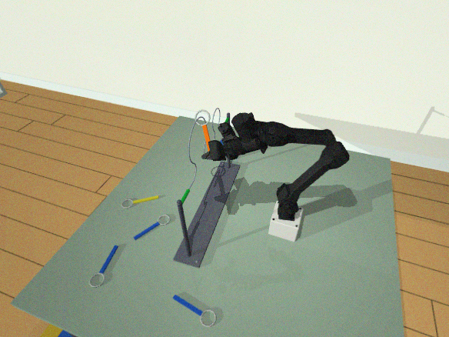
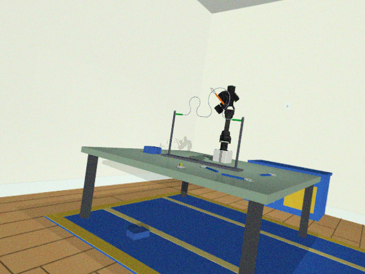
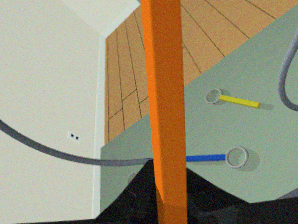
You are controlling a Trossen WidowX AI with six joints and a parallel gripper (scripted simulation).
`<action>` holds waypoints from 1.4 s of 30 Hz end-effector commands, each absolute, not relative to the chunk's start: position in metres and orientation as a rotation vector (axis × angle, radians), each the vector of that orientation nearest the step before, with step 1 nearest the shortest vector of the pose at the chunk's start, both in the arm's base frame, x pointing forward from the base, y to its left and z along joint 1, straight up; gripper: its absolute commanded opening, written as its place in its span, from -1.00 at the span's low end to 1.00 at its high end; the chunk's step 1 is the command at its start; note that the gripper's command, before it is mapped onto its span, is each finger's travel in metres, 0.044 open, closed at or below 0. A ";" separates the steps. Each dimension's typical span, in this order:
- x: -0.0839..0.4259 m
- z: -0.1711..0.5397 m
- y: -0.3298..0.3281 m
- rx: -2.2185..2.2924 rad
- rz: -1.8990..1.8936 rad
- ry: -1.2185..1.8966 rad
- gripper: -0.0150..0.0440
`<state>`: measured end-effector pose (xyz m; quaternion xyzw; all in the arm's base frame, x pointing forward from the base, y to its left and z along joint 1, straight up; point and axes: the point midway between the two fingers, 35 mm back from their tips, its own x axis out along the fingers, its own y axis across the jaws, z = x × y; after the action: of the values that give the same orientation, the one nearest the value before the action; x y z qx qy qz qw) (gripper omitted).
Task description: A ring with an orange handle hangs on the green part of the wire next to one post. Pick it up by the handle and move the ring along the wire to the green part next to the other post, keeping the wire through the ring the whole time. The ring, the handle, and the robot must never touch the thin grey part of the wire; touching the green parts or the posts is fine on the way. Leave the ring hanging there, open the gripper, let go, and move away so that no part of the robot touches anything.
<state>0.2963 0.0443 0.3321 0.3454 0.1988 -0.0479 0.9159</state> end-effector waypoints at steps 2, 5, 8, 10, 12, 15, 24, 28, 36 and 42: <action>0.297 0.332 0.042 0.640 -0.117 0.410 -1.00; 0.296 0.331 0.041 0.604 -0.127 0.412 -1.00; 0.296 0.330 0.040 0.567 -0.137 0.414 -1.00; 0.296 0.330 0.039 0.543 -0.143 0.416 -1.00; 0.296 0.329 0.038 0.519 -0.150 0.417 -1.00; 0.296 0.329 0.037 0.482 -0.159 0.418 -1.00; 0.295 0.327 0.033 0.373 -0.188 0.423 -1.00; 0.295 0.326 0.032 0.324 -0.200 0.424 -1.00; 0.294 0.325 0.028 0.226 -0.225 0.427 -1.00; 0.294 0.324 0.025 0.153 -0.242 0.428 -1.00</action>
<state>0.2943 0.0269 0.3252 0.0993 0.2101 -0.1137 0.9660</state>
